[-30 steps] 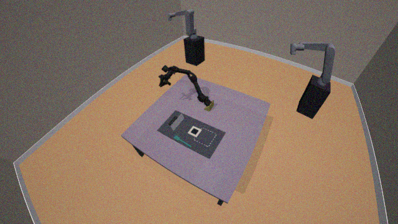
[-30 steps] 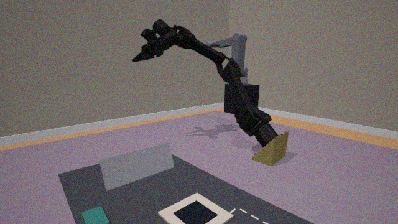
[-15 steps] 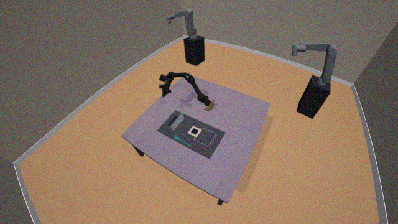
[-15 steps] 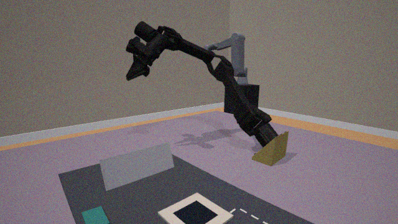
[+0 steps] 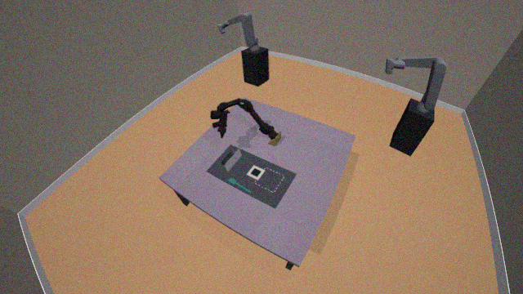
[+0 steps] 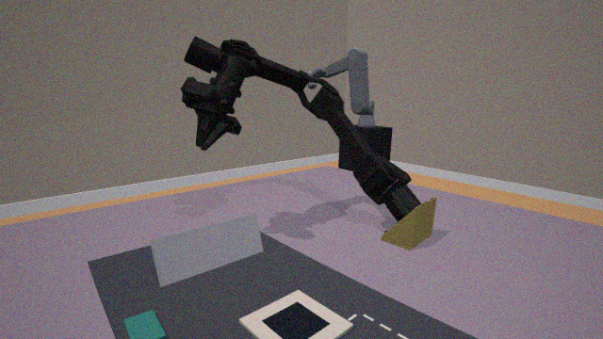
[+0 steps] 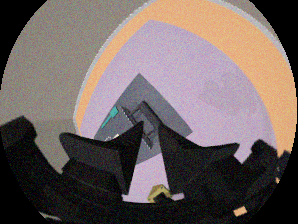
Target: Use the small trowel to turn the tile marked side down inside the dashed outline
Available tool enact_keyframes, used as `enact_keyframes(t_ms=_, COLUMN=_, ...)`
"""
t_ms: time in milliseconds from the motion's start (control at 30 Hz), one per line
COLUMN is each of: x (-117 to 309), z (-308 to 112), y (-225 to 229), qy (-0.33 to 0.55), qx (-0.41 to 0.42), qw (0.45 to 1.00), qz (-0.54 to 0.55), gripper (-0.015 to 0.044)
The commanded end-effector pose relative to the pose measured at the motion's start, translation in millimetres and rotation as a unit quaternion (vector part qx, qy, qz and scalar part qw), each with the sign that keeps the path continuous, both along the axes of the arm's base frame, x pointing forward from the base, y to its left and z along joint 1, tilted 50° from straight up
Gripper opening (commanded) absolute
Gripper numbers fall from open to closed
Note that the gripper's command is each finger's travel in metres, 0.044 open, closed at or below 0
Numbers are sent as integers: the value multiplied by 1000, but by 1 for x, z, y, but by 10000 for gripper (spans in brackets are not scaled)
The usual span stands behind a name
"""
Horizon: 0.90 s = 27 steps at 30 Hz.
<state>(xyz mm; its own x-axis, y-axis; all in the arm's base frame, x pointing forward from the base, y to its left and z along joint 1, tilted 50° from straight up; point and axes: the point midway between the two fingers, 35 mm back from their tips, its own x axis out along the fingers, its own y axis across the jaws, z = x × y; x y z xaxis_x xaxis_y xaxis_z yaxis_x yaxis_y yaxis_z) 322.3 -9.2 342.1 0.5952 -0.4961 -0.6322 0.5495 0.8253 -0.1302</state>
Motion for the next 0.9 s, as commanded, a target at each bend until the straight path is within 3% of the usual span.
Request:
enact_keyframes(t_ms=0, x=2, z=-25, y=4, qy=6, qx=29, qw=998, qz=-61, gripper=100)
enact_keyframes(t_ms=700, x=-11, z=-131, y=17, qy=-53, qx=66, qw=922, qz=-378, gripper=100)
enact_keyframes(t_ms=867, x=-13, z=-136, y=17, qy=-63, qx=63, qw=914, qz=-395, gripper=100)
